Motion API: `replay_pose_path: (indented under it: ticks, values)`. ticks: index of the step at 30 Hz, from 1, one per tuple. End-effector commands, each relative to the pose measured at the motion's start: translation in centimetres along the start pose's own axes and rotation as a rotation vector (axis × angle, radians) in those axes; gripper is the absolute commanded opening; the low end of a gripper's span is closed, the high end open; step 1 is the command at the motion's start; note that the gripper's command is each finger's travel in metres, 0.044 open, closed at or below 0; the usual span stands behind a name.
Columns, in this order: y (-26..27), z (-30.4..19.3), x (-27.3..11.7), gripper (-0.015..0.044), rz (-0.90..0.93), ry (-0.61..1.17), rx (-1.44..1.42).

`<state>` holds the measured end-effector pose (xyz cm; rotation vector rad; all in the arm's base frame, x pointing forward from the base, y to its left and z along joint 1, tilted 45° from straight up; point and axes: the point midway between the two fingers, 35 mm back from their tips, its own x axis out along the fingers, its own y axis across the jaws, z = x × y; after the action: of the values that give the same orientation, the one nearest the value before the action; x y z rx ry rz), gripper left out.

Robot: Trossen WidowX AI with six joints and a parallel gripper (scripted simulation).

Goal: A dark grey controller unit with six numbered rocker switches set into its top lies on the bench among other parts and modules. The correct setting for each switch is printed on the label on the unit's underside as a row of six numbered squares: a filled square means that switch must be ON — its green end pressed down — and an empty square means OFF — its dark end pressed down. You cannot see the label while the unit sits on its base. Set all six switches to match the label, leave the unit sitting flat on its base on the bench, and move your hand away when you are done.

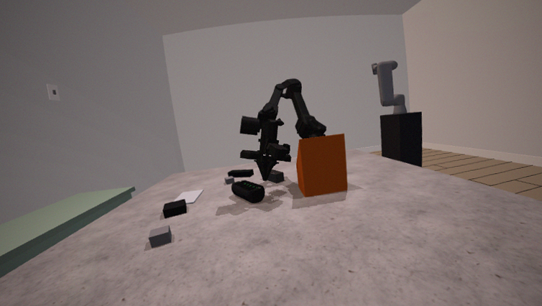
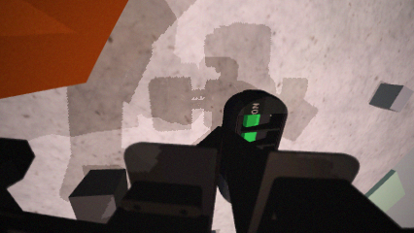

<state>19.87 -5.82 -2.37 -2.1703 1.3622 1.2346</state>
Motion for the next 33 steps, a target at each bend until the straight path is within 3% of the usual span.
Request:
replay_pose_path:
  ticks: [1, 33]
  values:
    - [-0.35, -0.03, -0.15, 0.0, -0.012, -0.002, 0.094]
    - [-0.08, 0.07, -0.26, 0.0, -0.008, -0.028, 2.247]
